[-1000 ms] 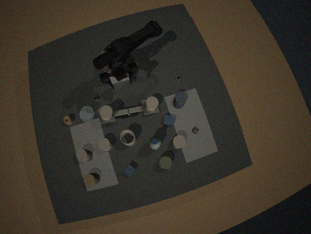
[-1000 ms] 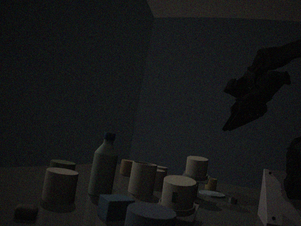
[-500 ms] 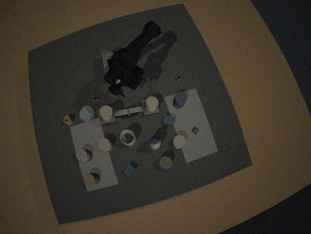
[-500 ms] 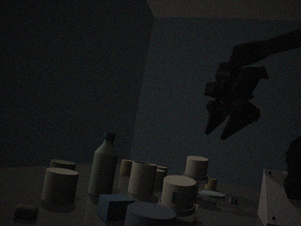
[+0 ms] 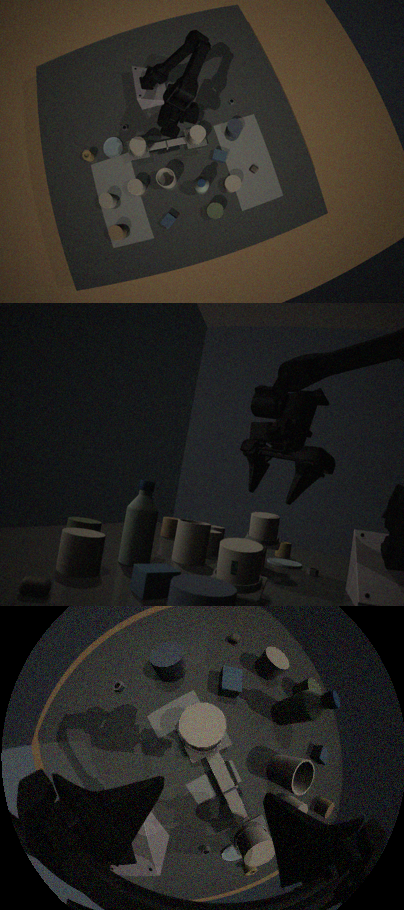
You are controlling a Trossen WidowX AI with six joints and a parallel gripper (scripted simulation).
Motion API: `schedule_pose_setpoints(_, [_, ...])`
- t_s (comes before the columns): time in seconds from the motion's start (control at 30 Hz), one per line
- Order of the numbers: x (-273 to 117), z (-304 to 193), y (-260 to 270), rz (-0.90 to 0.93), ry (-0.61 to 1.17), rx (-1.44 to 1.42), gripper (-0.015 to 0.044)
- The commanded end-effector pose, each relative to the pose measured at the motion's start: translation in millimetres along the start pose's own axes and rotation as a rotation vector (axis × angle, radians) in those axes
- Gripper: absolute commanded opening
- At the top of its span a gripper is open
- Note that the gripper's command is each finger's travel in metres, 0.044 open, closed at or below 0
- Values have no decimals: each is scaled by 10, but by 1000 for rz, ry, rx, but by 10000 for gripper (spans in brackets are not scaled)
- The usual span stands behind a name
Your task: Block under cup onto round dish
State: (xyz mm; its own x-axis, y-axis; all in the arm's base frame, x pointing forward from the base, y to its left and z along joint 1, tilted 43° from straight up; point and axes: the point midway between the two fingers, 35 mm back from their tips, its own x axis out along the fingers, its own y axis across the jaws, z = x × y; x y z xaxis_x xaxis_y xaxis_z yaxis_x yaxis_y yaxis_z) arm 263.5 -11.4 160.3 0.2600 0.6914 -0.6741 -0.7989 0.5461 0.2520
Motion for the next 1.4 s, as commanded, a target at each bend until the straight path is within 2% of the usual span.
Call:
schedule_pose_setpoints(0.0, [107,109,6,36,33,-112,440])
schedule_pose_setpoints(0.5, [591,574,156,192,120,-566,440])
schedule_pose_setpoints(1.37, [974,522,202,193,121,-572,440])
